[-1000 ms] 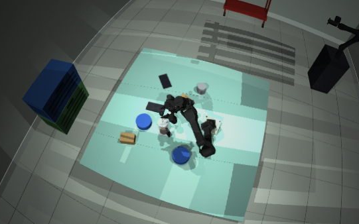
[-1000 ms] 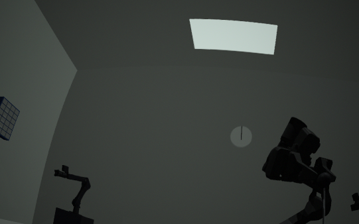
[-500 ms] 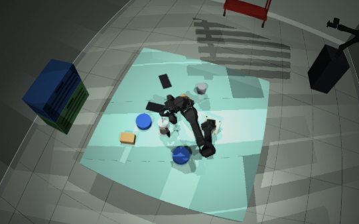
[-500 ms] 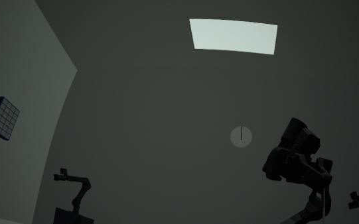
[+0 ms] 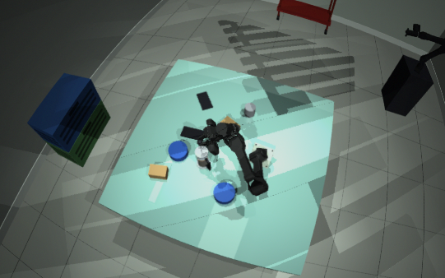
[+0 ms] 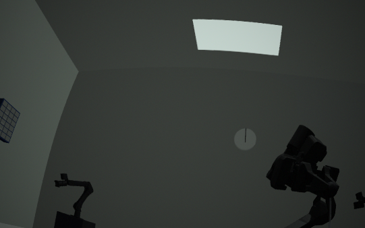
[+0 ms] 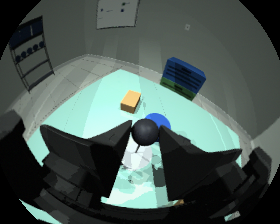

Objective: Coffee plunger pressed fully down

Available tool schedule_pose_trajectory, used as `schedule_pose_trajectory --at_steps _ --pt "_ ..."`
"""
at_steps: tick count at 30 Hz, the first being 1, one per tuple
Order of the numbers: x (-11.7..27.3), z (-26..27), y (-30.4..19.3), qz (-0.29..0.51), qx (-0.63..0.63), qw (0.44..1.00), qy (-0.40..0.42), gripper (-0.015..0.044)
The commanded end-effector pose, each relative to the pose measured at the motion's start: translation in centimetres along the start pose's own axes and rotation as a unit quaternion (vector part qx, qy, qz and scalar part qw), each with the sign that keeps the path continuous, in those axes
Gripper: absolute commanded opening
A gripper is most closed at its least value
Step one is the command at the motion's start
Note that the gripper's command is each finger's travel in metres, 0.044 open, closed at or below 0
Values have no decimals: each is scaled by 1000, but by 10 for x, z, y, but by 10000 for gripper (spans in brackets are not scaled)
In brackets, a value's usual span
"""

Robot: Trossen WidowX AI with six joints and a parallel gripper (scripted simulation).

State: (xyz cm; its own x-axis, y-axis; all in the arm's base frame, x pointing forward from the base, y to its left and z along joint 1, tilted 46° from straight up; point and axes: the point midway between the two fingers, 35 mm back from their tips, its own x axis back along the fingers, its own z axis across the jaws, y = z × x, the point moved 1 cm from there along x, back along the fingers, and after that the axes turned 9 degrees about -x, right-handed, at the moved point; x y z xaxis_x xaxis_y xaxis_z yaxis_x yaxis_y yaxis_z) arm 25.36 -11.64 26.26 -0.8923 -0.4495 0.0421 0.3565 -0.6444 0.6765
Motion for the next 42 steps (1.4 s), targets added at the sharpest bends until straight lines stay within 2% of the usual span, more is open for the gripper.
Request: schedule_pose_trajectory --at_steps 1,42 --pt "-6 -4 -10 2 0 1000 -4 123" --pt "-44 -11 -63 -3 -1 1000 0 123"
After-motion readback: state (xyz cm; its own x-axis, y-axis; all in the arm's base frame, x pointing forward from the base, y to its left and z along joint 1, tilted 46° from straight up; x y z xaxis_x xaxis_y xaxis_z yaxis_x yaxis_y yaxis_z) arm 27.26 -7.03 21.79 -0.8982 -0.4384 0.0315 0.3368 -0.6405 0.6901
